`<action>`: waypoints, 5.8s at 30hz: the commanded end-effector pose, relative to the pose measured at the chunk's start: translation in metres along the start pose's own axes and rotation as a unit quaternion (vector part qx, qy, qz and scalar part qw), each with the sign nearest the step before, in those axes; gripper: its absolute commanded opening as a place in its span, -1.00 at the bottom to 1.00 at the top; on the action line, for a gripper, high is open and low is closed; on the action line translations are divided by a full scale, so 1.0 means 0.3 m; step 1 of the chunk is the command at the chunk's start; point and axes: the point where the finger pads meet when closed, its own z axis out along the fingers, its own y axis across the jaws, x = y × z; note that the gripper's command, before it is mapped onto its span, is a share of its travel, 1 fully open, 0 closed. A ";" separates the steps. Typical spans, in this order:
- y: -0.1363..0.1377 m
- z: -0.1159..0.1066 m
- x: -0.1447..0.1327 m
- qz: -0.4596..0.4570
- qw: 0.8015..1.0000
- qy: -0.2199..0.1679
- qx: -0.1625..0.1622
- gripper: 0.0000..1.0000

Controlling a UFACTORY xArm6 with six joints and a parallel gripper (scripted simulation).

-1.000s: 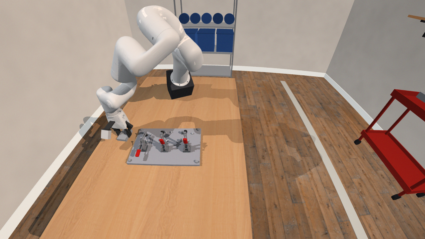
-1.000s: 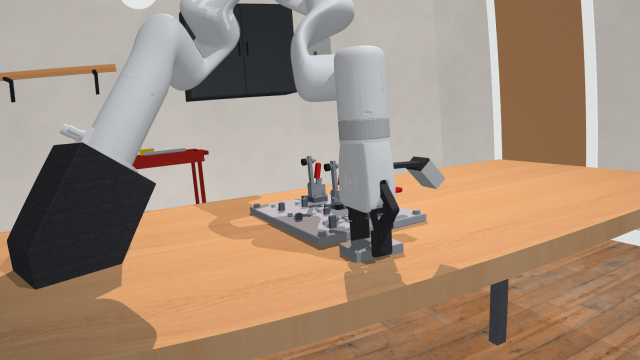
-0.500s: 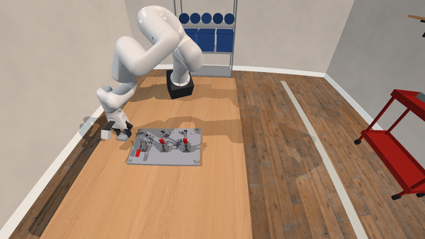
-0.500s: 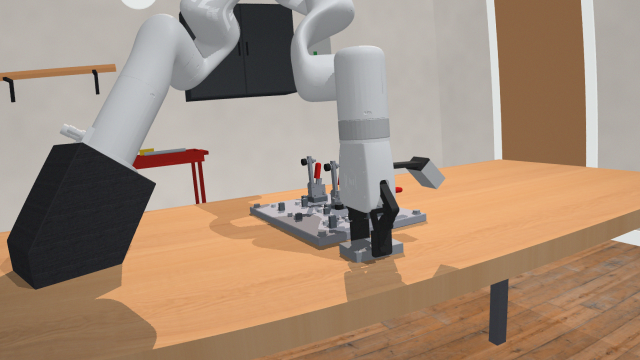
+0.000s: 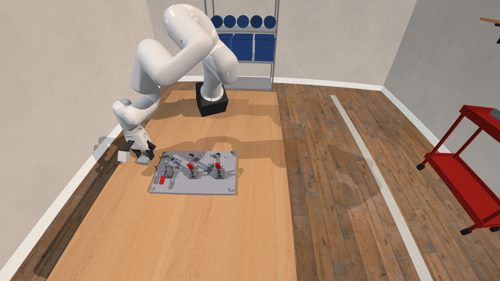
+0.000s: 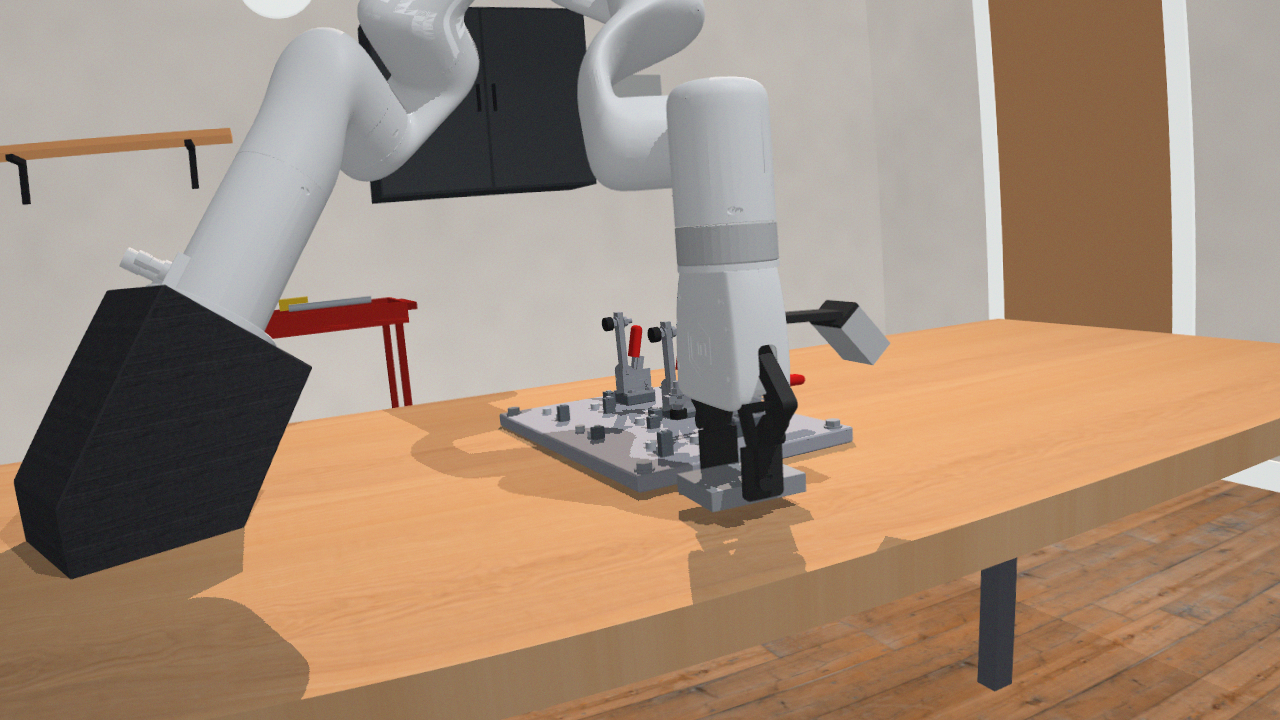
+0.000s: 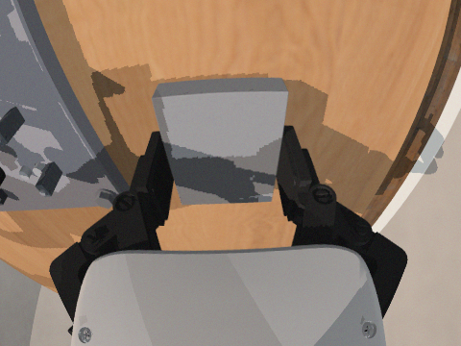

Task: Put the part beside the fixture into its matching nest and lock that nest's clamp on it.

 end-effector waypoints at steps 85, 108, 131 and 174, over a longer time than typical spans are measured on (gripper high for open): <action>0.001 -0.355 0.011 -0.053 0.999 0.001 -0.001 -1.00; -0.002 -0.303 0.039 -0.053 0.999 0.001 -0.001 -1.00; -0.003 -0.273 0.055 -0.053 0.999 0.001 -0.001 -1.00; -0.079 -0.270 0.048 -0.053 0.999 0.001 -0.001 -1.00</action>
